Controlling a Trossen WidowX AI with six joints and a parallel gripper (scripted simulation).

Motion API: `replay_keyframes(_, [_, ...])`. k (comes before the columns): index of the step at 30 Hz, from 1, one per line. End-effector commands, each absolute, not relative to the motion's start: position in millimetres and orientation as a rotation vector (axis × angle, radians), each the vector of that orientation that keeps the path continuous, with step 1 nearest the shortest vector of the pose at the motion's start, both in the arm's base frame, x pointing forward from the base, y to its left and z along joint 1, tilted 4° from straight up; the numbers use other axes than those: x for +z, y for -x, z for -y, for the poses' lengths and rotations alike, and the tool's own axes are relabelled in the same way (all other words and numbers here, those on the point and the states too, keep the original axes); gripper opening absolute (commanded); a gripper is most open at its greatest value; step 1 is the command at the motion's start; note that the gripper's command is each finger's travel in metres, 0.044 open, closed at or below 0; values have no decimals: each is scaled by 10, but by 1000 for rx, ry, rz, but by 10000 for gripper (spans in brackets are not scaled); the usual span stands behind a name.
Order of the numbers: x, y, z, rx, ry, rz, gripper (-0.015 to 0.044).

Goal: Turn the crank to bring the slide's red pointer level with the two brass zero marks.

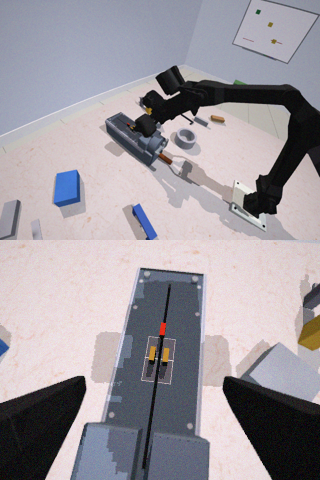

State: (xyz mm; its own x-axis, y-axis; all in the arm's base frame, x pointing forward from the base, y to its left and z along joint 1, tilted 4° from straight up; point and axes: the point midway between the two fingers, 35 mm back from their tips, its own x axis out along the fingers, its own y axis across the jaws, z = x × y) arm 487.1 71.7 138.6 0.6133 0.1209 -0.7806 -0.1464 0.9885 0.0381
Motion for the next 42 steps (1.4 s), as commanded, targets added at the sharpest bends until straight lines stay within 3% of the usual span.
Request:
replay_keyframes(1, [1400,-4875,-723,160,32,-894,440])
replay_keyframes(17, [2054,-4847,-769,150,31,-897,440])
replay_keyframes(42, [2012,-3599,-1146,-15,40,-812,440])
